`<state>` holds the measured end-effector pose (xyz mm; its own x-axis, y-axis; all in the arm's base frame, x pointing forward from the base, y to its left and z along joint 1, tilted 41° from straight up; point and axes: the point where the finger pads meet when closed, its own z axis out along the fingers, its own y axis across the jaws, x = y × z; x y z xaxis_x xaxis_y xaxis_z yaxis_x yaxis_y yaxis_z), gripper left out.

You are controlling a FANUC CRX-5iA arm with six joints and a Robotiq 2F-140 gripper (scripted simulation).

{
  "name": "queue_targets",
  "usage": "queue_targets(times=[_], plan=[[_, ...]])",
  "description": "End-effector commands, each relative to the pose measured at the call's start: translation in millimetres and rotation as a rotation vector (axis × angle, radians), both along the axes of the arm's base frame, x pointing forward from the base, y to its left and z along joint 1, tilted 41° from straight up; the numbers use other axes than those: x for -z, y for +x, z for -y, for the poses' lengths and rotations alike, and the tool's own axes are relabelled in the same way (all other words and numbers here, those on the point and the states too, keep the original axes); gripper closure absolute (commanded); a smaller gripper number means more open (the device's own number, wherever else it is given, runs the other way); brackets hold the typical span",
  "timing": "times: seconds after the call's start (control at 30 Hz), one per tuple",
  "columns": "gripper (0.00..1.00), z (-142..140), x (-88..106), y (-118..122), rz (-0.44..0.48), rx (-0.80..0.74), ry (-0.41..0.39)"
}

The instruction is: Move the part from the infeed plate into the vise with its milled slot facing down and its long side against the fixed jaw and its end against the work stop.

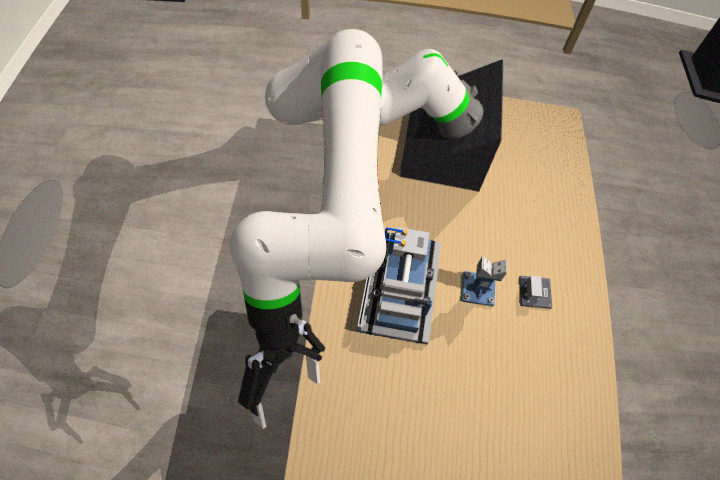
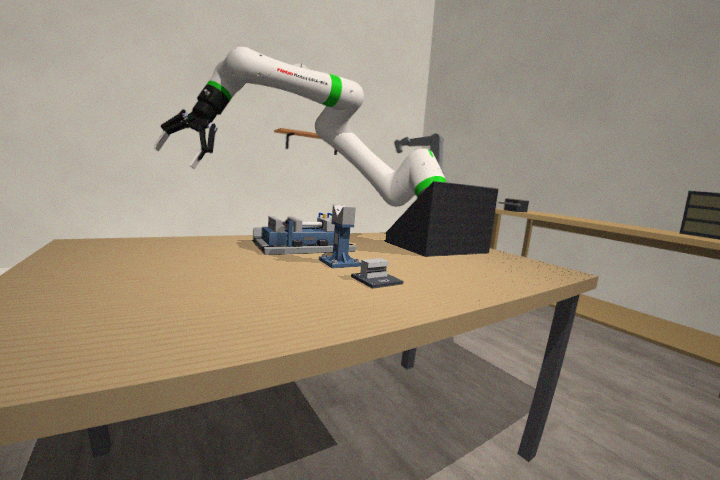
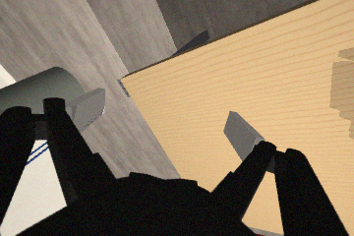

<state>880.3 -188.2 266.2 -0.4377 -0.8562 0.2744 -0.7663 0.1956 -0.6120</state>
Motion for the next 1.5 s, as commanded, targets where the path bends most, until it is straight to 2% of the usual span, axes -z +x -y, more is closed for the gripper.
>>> queue_targets(times=[0.0, 0.6, 0.67, 0.7, 0.73, 0.83, 0.9, 1.03, 1.1, 1.13, 1.17, 1.37, 1.4, 1.43, 1.47], plan=[[0.00, -0.3, -0.3, 0.1, 0.000, 0.000, 0.000], [0.00, -4.2, 2.7, -0.2, -0.004, -0.002, 0.002], [0.00, -27.3, 20.3, -2.6, -0.028, -0.012, 0.012], [0.00, -49.1, 36.9, -5.9, -0.052, -0.020, 0.021], [0.00, -68.8, 51.9, -10.4, -0.085, -0.032, 0.032], [0.00, -101.2, 77.4, -25.4, -0.220, -0.072, 0.054], [0.00, -124.6, 98.2, -34.2, -0.231, -0.075, 0.055], [0.00, -170.9, 127.8, -47.3, -0.231, -0.075, 0.055], [0.00, -170.9, 127.8, -47.3, -0.231, -0.075, 0.055], [0.00, -198.6, 148.8, -63.3, -0.291, -0.089, 0.052], [0.00, -205.9, 155.7, -72.4, -0.355, -0.103, 0.043], [0.00, -266.3, 202.4, -106.1, -0.355, -0.103, 0.043], [0.00, -273.2, 207.3, -117.5, -0.419, -0.115, 0.025], [0.00, -282.4, 215.6, -124.3, -0.419, -0.115, 0.025], [0.00, -289.9, 223.0, -136.8, -0.480, -0.124, 0.000]])
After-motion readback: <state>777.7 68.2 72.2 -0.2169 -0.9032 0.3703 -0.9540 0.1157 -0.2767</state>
